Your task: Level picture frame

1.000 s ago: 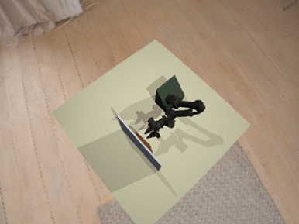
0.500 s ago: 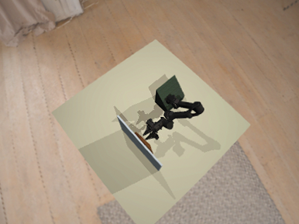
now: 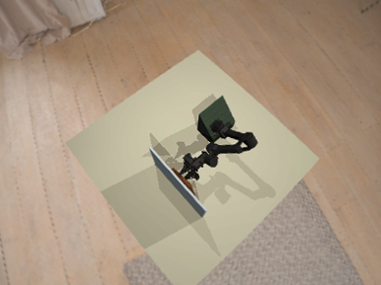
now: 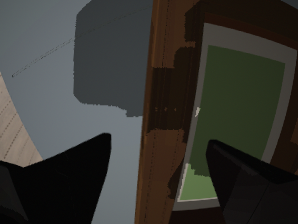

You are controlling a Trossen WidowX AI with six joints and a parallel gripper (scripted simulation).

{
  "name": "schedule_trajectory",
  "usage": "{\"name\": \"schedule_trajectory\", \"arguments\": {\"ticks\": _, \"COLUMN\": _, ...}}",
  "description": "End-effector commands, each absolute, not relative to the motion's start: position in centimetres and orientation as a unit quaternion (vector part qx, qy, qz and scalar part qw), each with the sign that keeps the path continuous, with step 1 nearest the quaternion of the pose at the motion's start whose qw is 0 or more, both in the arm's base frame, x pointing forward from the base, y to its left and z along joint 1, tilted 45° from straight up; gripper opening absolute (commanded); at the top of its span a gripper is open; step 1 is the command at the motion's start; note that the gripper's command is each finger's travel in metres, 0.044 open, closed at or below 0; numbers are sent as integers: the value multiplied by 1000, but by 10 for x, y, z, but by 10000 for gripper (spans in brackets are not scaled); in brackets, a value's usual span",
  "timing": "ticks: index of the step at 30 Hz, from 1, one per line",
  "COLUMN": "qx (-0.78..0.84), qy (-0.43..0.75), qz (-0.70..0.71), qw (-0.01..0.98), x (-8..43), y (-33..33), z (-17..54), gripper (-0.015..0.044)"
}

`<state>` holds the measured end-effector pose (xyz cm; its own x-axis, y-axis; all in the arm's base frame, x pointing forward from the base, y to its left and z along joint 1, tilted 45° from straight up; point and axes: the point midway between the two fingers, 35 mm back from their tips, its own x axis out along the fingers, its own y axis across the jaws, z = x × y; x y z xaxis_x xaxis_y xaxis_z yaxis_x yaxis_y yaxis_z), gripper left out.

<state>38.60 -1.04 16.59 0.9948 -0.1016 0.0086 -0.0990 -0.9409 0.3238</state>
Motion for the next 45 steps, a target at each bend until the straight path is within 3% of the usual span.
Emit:
{"name": "schedule_trajectory", "arguments": {"ticks": 1, "qx": 986, "qy": -48, "qz": -3, "qw": 162, "x": 388, "y": -10, "z": 166, "gripper": 260}}
{"name": "schedule_trajectory", "arguments": {"ticks": 36, "qx": 986, "qy": -48, "qz": -3, "qw": 162, "x": 389, "y": -9, "z": 166, "gripper": 260}}
{"name": "schedule_trajectory", "arguments": {"ticks": 43, "qx": 986, "qy": -48, "qz": -3, "qw": 162, "x": 389, "y": -9, "z": 166, "gripper": 76}}
{"name": "schedule_trajectory", "arguments": {"ticks": 45, "qx": 986, "qy": -48, "qz": -3, "qw": 162, "x": 389, "y": -9, "z": 166, "gripper": 63}}
